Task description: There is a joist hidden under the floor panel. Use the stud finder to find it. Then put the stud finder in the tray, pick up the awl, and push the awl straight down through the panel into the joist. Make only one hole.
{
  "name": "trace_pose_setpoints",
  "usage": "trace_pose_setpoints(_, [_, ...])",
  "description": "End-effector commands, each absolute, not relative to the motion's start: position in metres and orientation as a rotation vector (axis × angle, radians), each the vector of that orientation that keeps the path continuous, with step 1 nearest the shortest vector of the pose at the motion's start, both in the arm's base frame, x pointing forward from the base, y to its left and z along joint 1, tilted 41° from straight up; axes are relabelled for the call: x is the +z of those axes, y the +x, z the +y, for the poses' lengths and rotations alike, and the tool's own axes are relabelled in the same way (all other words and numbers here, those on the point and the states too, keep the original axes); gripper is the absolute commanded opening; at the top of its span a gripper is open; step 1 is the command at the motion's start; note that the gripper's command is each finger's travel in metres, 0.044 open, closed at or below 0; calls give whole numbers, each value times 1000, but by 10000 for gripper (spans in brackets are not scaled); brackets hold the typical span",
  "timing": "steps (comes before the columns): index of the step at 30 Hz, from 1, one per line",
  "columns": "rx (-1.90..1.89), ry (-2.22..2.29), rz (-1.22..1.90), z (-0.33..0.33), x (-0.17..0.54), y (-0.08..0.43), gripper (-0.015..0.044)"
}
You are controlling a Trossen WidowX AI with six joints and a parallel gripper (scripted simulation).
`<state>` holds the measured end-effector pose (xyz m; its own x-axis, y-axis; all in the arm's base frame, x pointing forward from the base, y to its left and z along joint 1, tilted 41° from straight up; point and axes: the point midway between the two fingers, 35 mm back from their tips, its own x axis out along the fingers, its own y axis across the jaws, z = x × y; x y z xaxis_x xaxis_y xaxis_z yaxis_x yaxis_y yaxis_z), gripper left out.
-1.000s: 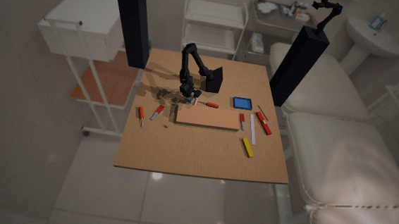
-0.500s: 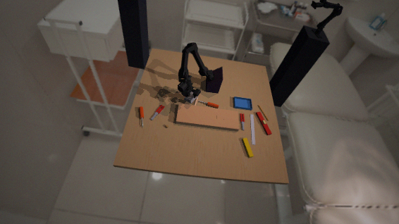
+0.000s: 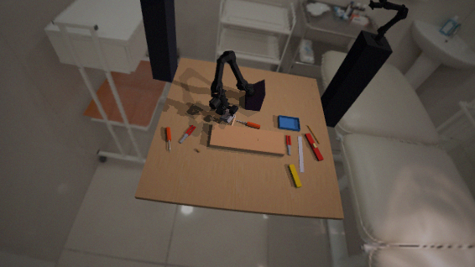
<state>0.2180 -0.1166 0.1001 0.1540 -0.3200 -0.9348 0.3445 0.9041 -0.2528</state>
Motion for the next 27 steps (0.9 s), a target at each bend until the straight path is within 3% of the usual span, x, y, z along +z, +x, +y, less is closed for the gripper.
trace_pose_setpoints(1, [-442,35,1327,-116,103,220,0])
trace_pose_setpoints(27, [-302,119,1301,-120,105,219,0])
